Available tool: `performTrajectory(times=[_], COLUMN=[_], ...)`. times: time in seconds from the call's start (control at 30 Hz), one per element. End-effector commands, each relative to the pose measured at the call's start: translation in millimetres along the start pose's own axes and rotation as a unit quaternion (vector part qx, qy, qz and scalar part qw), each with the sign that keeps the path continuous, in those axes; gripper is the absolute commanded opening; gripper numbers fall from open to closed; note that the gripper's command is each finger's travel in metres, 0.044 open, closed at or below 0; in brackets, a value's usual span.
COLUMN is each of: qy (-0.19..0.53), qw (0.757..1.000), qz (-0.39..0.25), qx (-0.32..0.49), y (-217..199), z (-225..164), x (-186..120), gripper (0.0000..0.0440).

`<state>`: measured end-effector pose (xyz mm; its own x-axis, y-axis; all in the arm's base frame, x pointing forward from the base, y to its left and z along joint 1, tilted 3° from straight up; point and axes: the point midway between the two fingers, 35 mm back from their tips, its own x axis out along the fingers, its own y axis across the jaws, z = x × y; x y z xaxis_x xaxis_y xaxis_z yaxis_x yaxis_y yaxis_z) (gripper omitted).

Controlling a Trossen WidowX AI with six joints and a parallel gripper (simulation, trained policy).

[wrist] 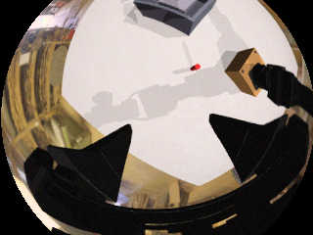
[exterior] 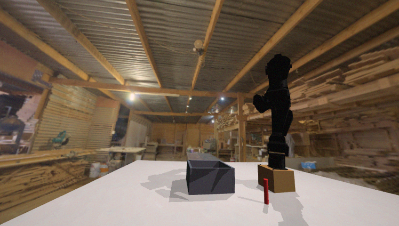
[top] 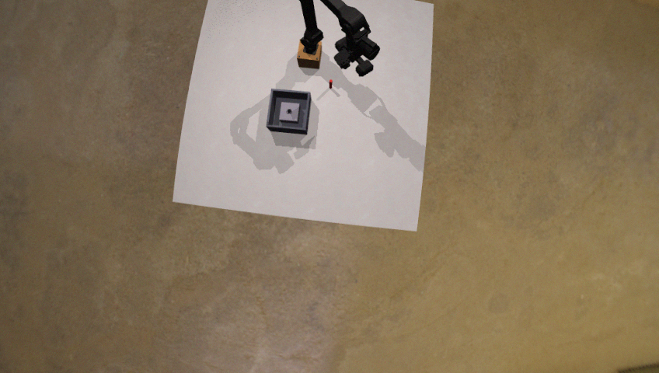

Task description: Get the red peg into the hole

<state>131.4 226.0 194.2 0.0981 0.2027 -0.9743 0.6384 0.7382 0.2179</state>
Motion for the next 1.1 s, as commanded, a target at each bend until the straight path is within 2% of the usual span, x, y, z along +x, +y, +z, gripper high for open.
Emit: performTrajectory(times=[0.0,0.27,0.5,1.07], qy=[-0.006,-0.01,-0.009,-0.017], qw=[0.999,0.991,0.984,0.979], qz=[-0.052,-0.135,-0.18,-0.203], qx=[0.005,0.01,0.005,-0.021], y=[-20.4,-56.2,-77.3,-98.9], z=[23.1,48.3,58.4,69.2], x=[22.7,58.2,86.7,153.7], gripper=[0.044,0.044,0.044,0.044])
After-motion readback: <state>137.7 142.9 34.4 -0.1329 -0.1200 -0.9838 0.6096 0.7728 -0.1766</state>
